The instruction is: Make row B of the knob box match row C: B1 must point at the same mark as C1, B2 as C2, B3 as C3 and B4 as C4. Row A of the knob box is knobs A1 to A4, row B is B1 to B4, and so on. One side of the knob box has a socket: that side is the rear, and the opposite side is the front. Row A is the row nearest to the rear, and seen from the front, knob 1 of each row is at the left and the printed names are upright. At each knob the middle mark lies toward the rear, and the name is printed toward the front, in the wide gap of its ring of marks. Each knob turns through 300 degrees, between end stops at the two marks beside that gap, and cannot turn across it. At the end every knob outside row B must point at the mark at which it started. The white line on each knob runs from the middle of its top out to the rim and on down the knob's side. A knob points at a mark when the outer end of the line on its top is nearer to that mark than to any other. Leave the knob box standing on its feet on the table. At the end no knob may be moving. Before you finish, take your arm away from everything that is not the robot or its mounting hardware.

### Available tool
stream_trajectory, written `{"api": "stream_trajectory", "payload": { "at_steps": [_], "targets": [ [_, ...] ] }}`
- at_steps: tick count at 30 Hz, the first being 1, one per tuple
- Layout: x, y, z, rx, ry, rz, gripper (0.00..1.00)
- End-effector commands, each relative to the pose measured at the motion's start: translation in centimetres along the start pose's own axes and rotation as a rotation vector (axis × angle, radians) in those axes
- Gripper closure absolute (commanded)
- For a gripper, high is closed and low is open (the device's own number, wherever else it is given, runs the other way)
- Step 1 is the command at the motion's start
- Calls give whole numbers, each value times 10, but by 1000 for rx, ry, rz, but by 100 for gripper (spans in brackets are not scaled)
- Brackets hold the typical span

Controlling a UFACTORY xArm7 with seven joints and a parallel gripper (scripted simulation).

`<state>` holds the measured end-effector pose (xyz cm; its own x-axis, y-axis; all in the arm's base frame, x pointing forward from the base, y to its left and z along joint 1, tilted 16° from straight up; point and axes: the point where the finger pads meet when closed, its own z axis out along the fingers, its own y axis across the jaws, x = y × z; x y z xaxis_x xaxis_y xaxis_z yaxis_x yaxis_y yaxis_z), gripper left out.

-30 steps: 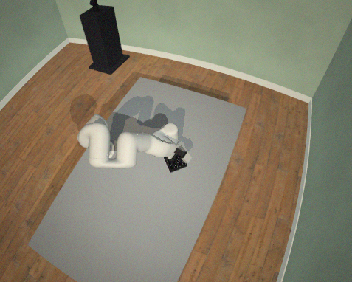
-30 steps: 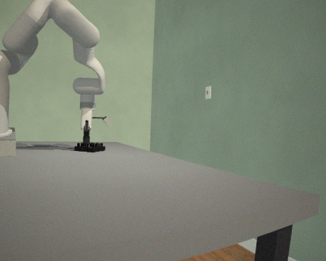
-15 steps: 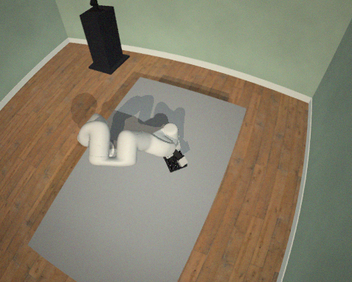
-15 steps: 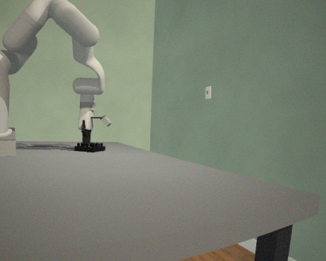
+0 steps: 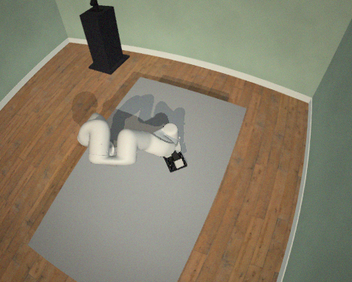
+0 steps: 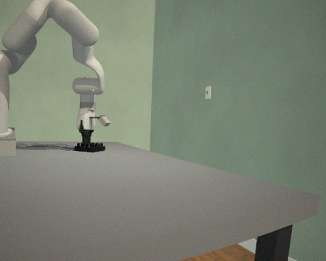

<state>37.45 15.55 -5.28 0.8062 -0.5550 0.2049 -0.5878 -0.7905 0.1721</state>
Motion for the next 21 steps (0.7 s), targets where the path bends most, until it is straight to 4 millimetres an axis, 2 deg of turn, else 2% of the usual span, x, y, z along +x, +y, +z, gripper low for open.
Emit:
{"api": "stream_trajectory", "payload": {
  "at_steps": [1,21],
  "targets": [
    [0,-1,-1,4,3,46,92],
    [0,-1,-1,4,3,112,92]
  ]
}}
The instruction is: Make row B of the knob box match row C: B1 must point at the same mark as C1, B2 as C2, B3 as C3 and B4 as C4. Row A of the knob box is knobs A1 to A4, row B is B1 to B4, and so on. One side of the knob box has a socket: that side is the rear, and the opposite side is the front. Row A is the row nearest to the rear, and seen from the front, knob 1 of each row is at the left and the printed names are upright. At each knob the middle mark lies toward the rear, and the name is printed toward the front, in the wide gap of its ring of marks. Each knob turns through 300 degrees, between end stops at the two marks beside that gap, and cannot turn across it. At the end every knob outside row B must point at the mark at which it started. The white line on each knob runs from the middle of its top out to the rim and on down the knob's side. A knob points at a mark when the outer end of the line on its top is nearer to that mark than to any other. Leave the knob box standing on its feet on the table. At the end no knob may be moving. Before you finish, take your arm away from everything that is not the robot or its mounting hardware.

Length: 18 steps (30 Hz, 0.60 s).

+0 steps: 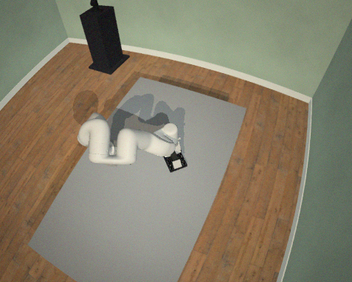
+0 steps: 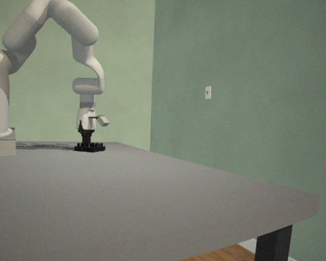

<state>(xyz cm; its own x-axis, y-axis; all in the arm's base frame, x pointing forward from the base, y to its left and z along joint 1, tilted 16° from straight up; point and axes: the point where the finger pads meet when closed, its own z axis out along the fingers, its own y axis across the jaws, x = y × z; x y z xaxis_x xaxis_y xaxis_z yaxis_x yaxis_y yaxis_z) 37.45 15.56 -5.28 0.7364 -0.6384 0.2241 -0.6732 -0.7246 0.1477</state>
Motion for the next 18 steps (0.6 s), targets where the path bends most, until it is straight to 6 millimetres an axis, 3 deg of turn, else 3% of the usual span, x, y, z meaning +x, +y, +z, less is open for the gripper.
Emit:
{"api": "stream_trajectory", "payload": {
  "at_steps": [1,13,14,18],
  "targets": [
    [0,-1,-1,4,1,2,92],
    [0,-1,-1,4,1,2,92],
    [0,-1,-1,4,1,2,81],
    [0,-1,-1,4,1,2,81]
  ]
}}
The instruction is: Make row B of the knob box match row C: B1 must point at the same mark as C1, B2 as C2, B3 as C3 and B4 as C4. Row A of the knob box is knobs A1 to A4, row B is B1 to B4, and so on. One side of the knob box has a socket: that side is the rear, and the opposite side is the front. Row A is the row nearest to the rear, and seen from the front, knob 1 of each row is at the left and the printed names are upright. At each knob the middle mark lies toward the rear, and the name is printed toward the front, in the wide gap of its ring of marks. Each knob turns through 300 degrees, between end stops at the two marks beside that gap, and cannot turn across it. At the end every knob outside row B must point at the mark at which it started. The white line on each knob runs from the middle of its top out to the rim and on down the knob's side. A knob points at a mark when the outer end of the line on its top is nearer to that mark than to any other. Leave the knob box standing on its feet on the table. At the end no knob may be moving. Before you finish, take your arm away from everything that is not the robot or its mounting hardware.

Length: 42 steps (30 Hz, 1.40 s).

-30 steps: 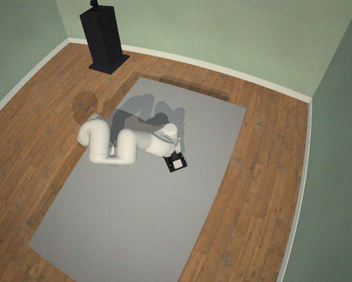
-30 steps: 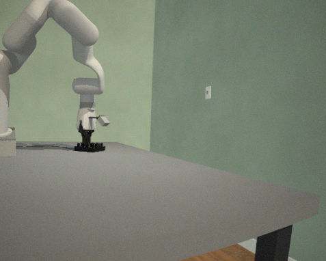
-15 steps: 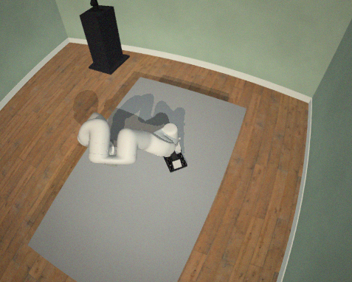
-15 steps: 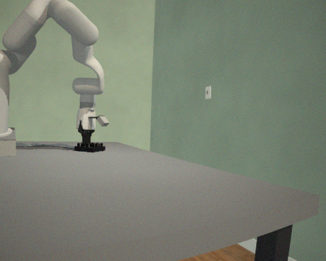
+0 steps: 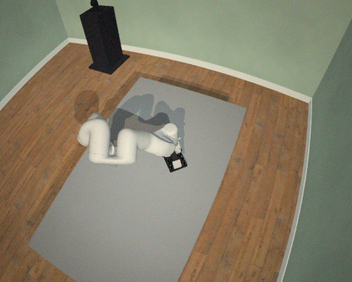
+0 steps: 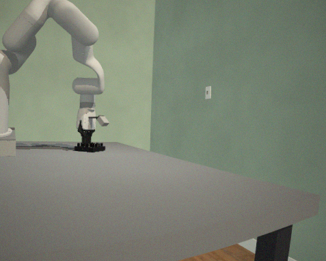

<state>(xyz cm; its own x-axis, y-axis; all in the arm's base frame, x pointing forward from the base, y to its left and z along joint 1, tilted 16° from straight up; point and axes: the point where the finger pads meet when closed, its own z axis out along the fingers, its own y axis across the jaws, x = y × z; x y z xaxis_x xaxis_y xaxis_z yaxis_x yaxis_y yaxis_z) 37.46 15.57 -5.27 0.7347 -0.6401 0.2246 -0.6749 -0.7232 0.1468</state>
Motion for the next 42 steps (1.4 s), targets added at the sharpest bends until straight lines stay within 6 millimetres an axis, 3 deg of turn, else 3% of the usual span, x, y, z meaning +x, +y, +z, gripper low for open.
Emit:
{"api": "stream_trajectory", "payload": {
  "at_steps": [1,22,35,42],
  "targets": [
    [0,-1,-1,3,1,0,81],
    [0,-1,-4,3,1,0,81],
    [0,-1,-34,3,1,0,81],
    [0,-1,-37,3,1,0,81]
  ]
}}
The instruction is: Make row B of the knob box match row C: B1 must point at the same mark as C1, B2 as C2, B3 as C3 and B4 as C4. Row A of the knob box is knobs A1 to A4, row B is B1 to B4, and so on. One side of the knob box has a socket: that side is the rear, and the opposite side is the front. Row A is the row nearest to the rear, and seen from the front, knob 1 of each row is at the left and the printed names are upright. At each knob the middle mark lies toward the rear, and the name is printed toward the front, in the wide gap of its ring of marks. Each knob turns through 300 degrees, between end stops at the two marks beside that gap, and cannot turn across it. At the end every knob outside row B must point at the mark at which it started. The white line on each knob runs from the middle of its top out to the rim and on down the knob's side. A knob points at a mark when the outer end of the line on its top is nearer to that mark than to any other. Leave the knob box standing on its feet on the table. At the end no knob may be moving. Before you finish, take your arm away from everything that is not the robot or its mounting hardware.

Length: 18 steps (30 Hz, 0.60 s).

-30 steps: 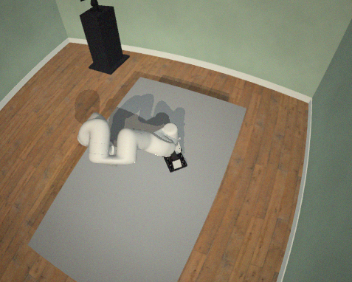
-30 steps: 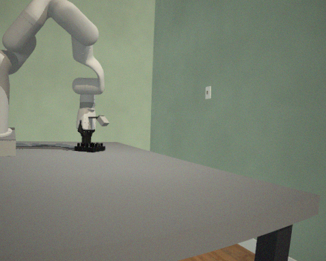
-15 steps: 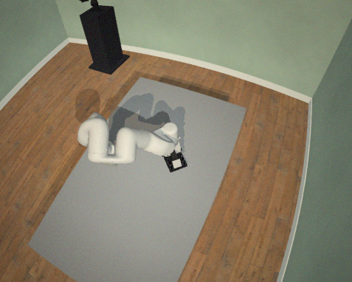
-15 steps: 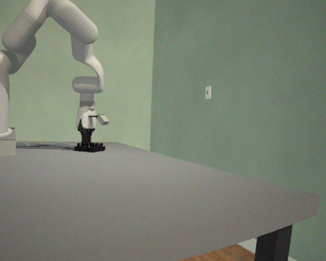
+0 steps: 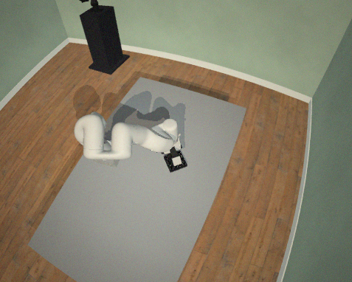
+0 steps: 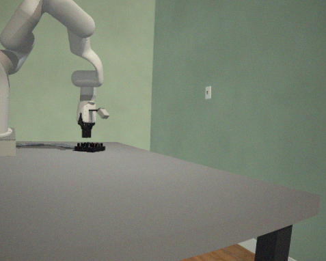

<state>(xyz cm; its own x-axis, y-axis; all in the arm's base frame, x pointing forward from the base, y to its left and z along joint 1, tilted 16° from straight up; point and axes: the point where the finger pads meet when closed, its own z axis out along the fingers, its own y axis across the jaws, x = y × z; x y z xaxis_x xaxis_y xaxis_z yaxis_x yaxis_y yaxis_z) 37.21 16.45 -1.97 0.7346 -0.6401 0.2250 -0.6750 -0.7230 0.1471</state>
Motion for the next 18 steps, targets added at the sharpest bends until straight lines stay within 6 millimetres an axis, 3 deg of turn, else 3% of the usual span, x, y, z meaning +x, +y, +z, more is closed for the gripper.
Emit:
{"api": "stream_trajectory", "payload": {
  "at_steps": [1,18],
  "targets": [
    [0,-1,-3,3,1,-1,81],
    [0,-1,-3,3,1,-23,81]
  ]
}}
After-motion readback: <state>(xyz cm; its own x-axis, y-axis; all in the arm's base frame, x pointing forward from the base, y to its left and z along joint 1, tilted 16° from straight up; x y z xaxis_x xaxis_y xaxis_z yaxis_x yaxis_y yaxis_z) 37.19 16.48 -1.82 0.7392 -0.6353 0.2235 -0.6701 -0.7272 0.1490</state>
